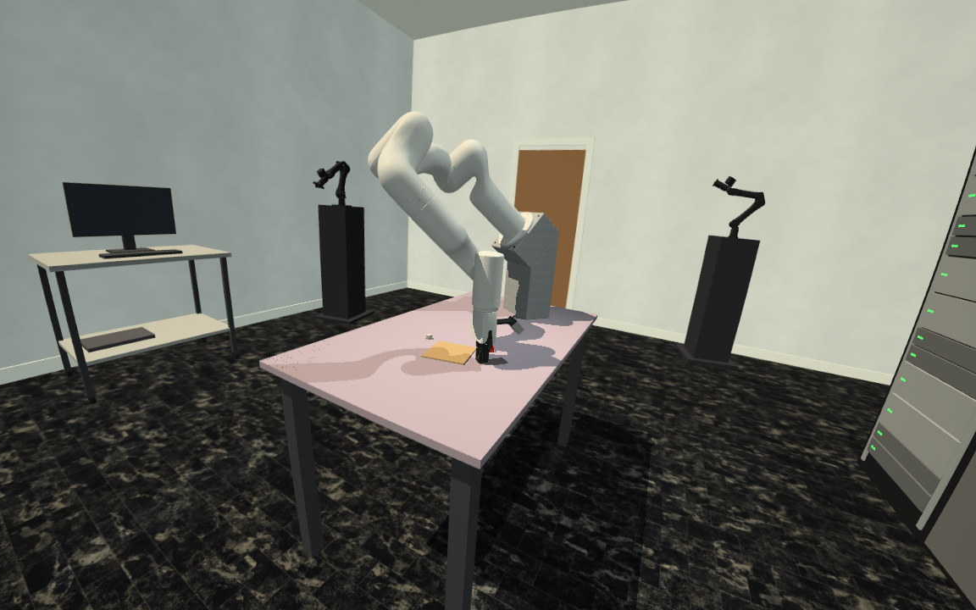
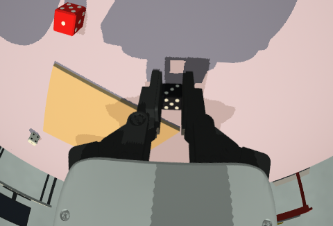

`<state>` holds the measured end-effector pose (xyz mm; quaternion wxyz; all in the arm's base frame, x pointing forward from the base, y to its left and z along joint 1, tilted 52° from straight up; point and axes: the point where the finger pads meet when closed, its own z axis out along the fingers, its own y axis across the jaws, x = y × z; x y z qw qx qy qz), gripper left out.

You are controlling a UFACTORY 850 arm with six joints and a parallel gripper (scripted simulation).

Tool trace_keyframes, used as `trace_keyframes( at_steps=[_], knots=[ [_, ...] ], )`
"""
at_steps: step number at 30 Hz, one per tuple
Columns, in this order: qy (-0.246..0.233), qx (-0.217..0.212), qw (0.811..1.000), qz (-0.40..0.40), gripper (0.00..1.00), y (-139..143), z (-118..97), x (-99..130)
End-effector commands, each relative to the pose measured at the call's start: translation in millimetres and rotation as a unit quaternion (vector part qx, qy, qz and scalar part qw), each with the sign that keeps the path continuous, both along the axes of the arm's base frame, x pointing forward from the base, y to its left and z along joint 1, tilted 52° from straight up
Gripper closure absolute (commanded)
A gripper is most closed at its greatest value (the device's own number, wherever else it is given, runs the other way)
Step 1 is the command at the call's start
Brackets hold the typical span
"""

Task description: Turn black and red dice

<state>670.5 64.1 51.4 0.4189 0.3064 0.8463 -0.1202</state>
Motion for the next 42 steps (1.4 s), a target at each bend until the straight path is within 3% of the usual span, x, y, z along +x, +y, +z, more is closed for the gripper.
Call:
trace_keyframes(
  at_steps=[1,17,30,42],
  knots=[
    [0.000,0.000,1.000,0.000,0.89,0.5,0.4,0.1],
    [0.000,0.000,1.000,0.000,0.89,7.4,9.7,-9.5],
    [0.000,0.000,1.000,0.000,0.89,44.8,60.2,-61.2],
    [0.000,0.000,1.000,0.000,0.89,46.5,62.4,-63.5]
  ],
)
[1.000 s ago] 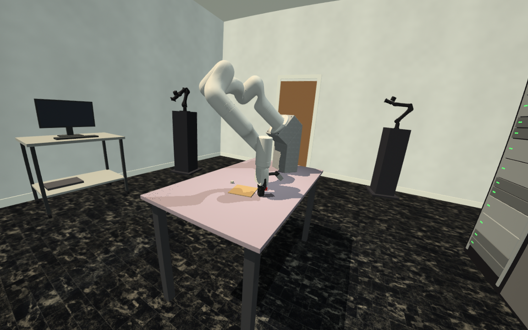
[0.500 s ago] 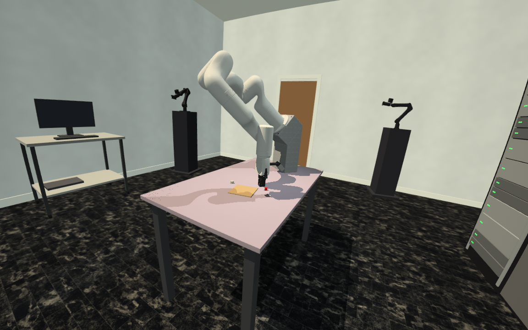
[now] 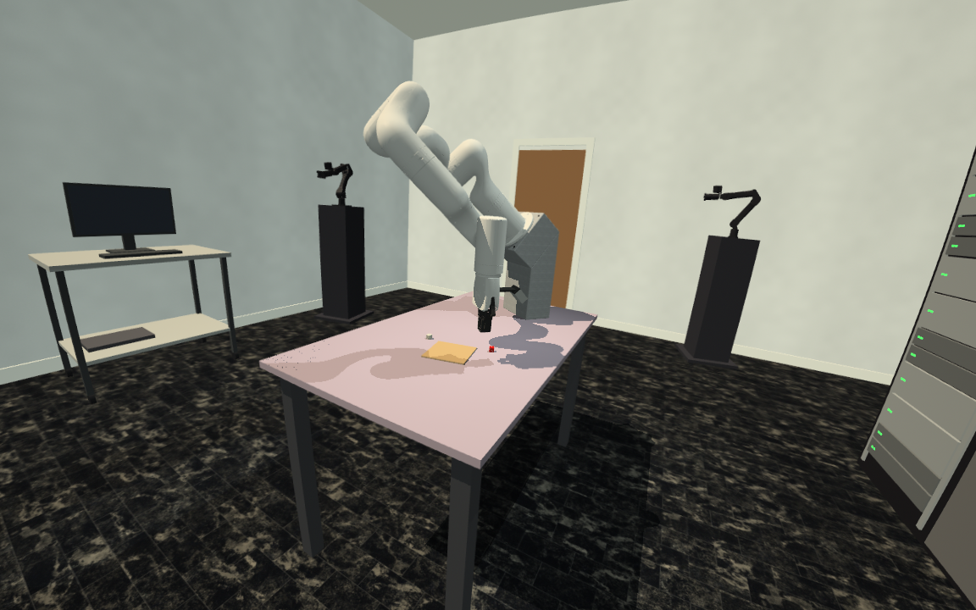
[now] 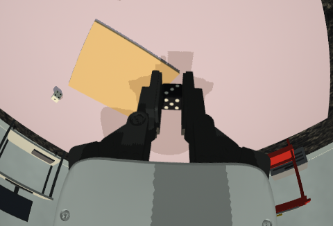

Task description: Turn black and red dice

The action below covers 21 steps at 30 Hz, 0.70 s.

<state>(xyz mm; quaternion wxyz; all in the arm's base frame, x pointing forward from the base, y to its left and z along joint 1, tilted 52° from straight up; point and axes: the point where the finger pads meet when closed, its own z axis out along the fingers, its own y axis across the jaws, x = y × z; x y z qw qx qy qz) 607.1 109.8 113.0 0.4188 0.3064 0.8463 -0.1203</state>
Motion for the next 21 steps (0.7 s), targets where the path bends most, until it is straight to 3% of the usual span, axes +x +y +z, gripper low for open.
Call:
trace_keyframes(
  at_steps=[1,9,21],
  knots=[
    [0.000,0.000,1.000,0.000,0.89,0.7,0.7,-0.1],
    [-0.013,0.018,1.000,-0.017,0.89,1.1,0.5,0.3],
    [-0.105,0.145,0.974,-0.141,0.89,3.9,-1.3,2.9]
  ],
)
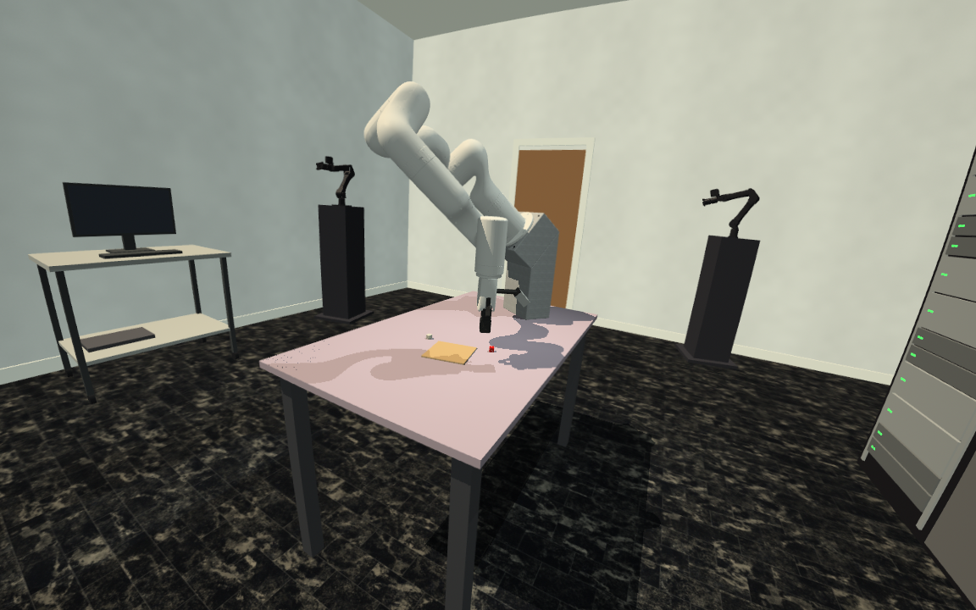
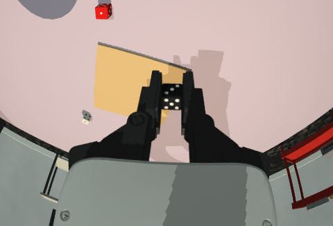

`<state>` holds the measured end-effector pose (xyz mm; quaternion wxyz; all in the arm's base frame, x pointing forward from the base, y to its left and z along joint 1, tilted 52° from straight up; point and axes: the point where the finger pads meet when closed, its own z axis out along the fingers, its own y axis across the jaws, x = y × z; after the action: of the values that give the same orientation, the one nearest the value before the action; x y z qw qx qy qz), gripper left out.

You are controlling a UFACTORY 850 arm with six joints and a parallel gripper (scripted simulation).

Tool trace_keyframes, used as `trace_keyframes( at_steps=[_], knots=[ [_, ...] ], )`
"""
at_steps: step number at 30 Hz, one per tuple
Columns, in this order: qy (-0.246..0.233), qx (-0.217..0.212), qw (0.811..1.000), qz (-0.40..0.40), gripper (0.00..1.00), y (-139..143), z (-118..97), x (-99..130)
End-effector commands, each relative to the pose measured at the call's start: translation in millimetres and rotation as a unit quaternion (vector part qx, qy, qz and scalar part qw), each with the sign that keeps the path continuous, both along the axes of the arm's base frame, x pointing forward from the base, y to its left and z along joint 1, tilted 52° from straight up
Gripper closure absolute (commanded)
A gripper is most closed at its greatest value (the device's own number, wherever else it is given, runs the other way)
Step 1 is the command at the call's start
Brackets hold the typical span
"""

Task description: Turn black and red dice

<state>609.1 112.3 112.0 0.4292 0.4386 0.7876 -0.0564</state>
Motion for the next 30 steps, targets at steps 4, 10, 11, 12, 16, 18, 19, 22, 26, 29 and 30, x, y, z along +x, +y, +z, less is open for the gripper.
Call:
trace_keyframes(
  at_steps=[4,10,11,12,16,18,19,22,26,29,30],
  knots=[
    [-0.057,0.072,0.994,-0.067,0.89,2.0,-0.6,1.5],
    [-0.104,0.136,0.977,-0.130,0.89,3.4,-1.5,2.8],
    [-0.110,0.144,0.974,-0.138,0.89,3.6,-1.7,3.0],
    [-0.118,0.155,0.969,-0.149,0.89,3.8,-1.8,3.2],
    [-0.146,0.194,0.952,-0.187,0.89,4.7,-2.4,4.0],
    [-0.160,0.213,0.942,-0.206,0.89,5.1,-2.7,4.4],
    [-0.165,0.220,0.937,-0.213,0.89,5.3,-2.8,4.6],
    [-0.173,0.231,0.931,-0.224,0.89,5.6,-3.0,4.8],
    [-0.209,0.280,0.897,-0.272,0.89,6.7,-3.7,5.9],
    [-0.228,0.306,0.875,-0.298,0.89,7.4,-4.1,6.4],
    [-0.234,0.315,0.867,-0.307,0.89,7.6,-4.3,6.6]
  ],
)
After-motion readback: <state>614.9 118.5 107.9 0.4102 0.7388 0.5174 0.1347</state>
